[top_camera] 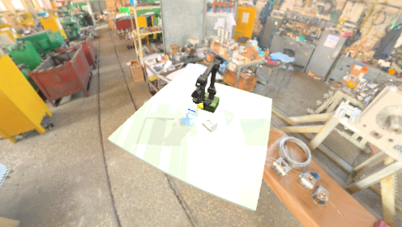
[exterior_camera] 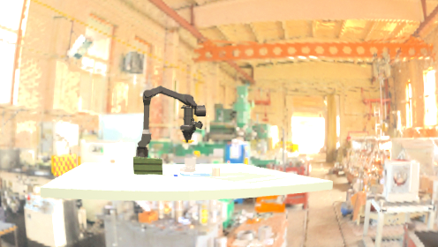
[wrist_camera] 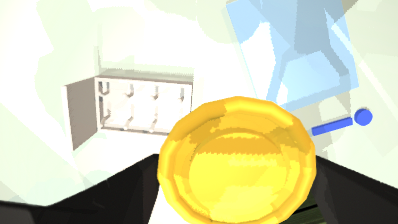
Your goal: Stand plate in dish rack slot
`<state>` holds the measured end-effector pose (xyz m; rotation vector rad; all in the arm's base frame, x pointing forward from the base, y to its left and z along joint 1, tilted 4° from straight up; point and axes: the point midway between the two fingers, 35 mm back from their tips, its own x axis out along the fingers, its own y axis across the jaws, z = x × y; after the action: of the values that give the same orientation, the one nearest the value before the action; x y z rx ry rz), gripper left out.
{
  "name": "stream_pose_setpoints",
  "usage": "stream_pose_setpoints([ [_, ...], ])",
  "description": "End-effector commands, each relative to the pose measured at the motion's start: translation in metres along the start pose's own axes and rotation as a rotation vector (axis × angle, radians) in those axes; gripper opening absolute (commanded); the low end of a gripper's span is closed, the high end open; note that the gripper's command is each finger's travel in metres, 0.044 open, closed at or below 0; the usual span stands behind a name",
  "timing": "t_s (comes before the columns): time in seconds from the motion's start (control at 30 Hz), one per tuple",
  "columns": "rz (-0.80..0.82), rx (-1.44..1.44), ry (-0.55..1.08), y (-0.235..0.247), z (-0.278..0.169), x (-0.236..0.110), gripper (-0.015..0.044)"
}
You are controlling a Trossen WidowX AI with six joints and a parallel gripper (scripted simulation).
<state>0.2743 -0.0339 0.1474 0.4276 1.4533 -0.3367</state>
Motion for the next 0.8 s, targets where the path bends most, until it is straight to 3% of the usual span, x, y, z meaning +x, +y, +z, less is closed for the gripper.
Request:
stream_pose_setpoints([
  [0.0,-0.005,0.080,0.005,0.014,-0.022,0.003,0.0000],
  [0.23,0.009,0.073,0.007,0.015,-0.021,0.006,0.0000],
  [0.77,0.342,-0.147,-0.015,0.038,0.010,0.070,0.0000],
])
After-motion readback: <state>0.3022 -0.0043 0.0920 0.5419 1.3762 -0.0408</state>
